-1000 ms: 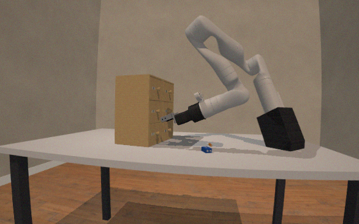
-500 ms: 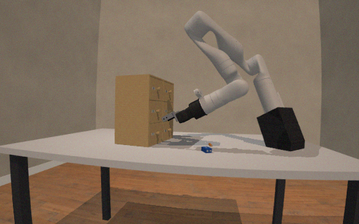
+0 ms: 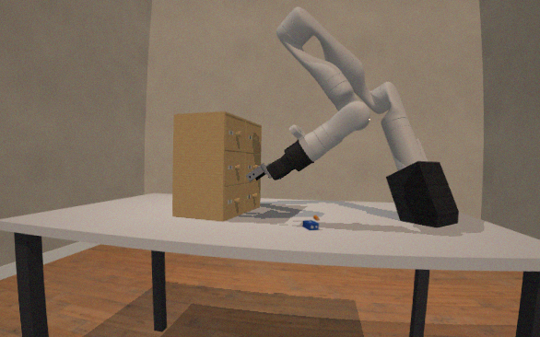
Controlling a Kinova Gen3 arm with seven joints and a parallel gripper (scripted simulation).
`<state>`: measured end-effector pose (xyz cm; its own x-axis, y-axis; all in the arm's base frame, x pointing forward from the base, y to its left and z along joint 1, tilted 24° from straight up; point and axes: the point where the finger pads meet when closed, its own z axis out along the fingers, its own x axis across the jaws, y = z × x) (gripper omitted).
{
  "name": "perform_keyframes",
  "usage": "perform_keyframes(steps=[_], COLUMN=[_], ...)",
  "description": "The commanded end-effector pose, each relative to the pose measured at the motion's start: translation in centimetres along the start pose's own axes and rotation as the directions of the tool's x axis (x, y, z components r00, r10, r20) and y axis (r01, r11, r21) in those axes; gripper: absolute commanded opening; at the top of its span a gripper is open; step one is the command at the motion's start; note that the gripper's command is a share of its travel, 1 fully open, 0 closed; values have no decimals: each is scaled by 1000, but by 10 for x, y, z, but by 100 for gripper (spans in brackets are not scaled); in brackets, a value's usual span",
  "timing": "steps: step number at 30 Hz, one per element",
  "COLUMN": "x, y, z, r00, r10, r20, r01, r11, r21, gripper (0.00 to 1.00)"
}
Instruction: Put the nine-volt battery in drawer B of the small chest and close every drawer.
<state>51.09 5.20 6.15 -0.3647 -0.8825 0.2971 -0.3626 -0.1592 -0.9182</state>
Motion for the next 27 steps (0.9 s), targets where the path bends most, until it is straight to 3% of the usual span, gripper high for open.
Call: perform_keyframes(steps=[1,25,27], x=[0,0,0], y=[-13,-21,-21], z=[-3,-27,-27], r00=[1000,1000,1000], r10=[22,22,22], r20=[1,1,1], r01=[-22,-21,-21], r11=[1000,964,964], r21=[-17,-265,-265], gripper=[100,100,100])
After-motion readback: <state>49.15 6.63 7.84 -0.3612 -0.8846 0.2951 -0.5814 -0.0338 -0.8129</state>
